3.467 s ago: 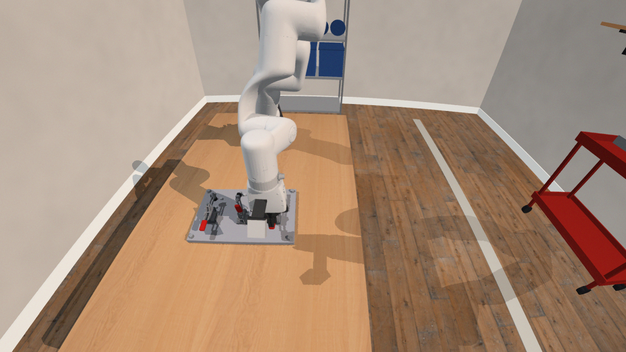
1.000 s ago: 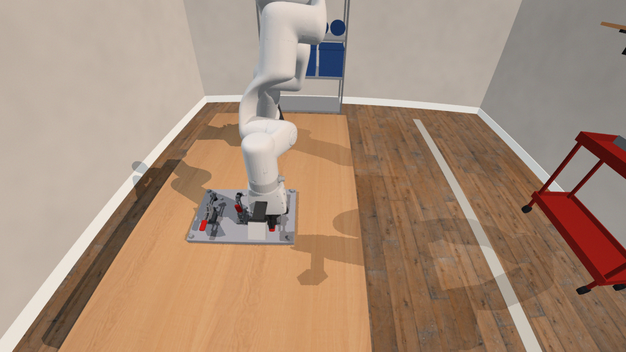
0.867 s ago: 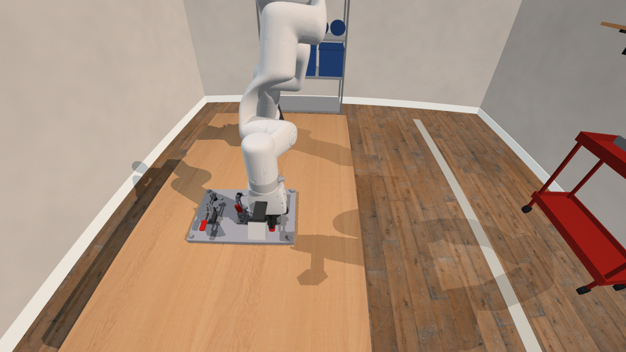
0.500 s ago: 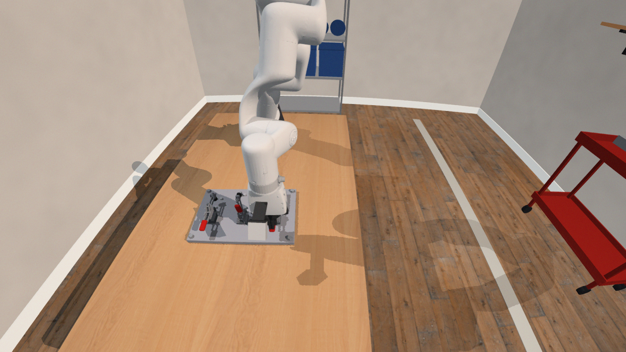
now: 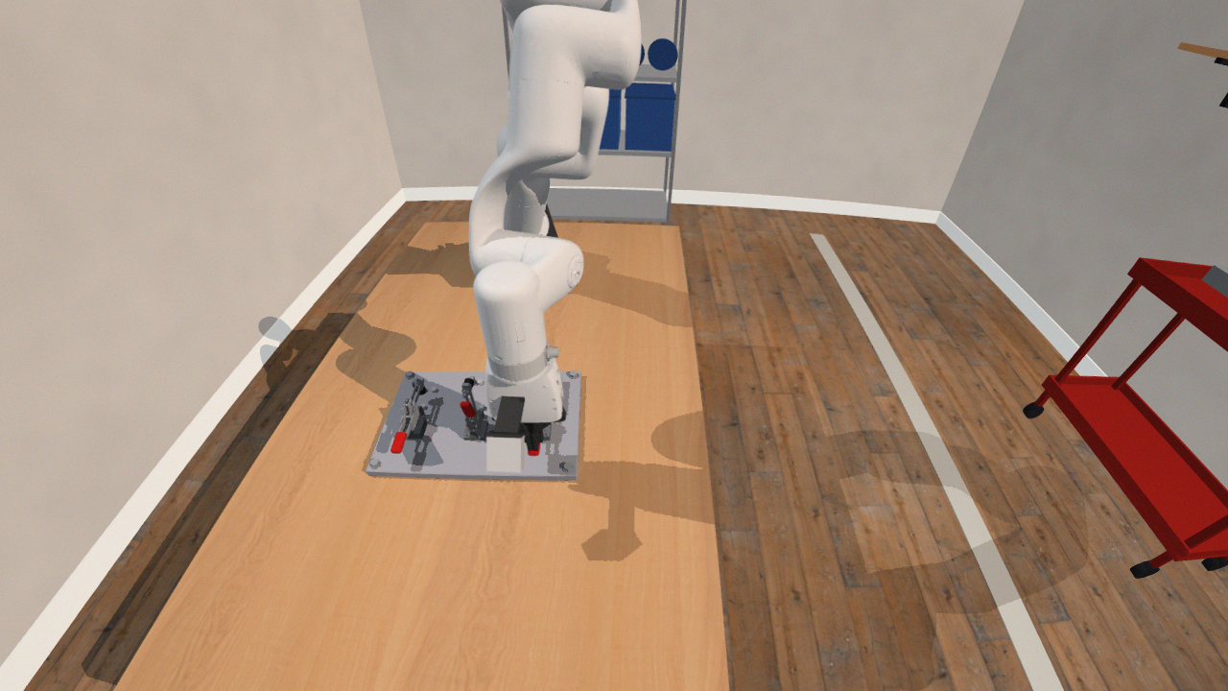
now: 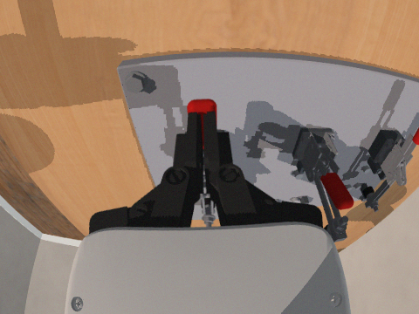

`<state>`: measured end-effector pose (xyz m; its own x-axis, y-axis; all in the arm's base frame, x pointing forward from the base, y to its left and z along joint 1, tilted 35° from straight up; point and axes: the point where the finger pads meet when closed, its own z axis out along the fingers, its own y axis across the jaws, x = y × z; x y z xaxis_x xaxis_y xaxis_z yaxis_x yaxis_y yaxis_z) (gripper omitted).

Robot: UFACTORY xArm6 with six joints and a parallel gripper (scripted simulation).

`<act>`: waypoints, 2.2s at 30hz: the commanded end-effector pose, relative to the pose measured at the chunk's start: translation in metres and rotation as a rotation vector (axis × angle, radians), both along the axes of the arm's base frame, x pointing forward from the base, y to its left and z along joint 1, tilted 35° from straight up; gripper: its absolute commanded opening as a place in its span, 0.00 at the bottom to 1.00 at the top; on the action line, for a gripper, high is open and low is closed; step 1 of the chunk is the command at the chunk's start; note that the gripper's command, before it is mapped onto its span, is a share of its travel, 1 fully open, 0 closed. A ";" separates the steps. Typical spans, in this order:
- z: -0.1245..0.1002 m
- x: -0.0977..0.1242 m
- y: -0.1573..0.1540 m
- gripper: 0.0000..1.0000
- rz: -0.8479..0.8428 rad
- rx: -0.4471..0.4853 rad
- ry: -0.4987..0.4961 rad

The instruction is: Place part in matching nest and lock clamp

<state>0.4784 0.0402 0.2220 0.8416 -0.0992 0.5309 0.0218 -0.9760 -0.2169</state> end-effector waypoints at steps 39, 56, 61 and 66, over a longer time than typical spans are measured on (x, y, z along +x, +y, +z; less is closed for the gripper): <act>0.037 -0.024 -0.008 0.00 0.000 0.000 -0.001; 0.057 -0.037 -0.013 0.00 0.000 0.000 -0.001; 0.057 -0.037 -0.013 0.00 0.000 0.000 -0.001; 0.057 -0.037 -0.013 0.00 0.000 0.000 -0.001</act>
<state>0.4410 0.0271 0.2767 0.8432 -0.0989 0.5285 0.0217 -0.9759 -0.2172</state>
